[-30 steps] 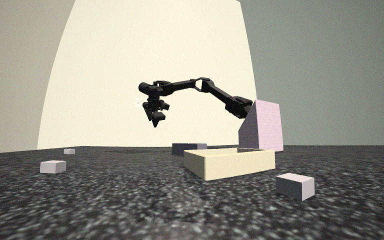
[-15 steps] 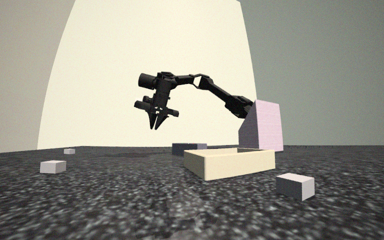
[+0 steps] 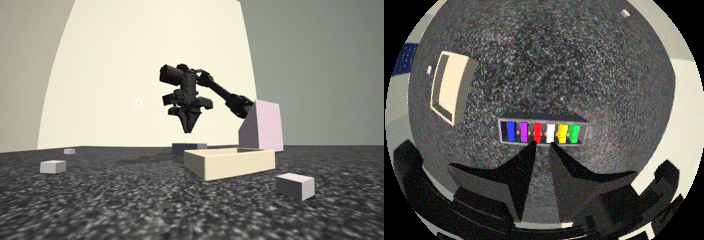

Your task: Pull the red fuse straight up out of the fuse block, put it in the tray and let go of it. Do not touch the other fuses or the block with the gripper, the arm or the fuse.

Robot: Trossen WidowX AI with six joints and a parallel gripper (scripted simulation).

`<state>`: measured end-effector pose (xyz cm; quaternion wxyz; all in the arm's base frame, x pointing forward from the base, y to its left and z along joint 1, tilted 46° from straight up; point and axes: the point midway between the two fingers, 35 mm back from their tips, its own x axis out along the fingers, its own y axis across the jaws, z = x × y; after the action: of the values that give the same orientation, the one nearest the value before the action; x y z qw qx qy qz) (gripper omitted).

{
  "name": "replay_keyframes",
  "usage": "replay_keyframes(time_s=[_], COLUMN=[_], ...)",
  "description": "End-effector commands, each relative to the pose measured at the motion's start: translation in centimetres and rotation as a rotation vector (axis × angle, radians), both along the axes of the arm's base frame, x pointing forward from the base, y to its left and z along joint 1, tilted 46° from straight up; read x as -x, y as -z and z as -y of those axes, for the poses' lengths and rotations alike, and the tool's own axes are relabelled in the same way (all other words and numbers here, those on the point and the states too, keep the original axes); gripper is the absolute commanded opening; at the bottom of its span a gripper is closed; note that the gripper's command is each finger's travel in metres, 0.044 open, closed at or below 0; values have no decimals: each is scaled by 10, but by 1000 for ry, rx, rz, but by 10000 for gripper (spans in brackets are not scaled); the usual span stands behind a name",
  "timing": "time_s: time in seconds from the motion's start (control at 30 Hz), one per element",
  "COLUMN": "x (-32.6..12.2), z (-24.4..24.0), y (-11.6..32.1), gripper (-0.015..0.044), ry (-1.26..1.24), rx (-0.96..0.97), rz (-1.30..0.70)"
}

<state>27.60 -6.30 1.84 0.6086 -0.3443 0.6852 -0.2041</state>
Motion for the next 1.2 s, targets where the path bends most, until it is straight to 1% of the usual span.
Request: replay_keyframes(time_s=[0.0, 1.17], x=[5, 7], z=[-4, 16], y=[3, 24], gripper=[71, 71], ry=[-31, -31], rx=[-14, -13], rz=[-47, -47])
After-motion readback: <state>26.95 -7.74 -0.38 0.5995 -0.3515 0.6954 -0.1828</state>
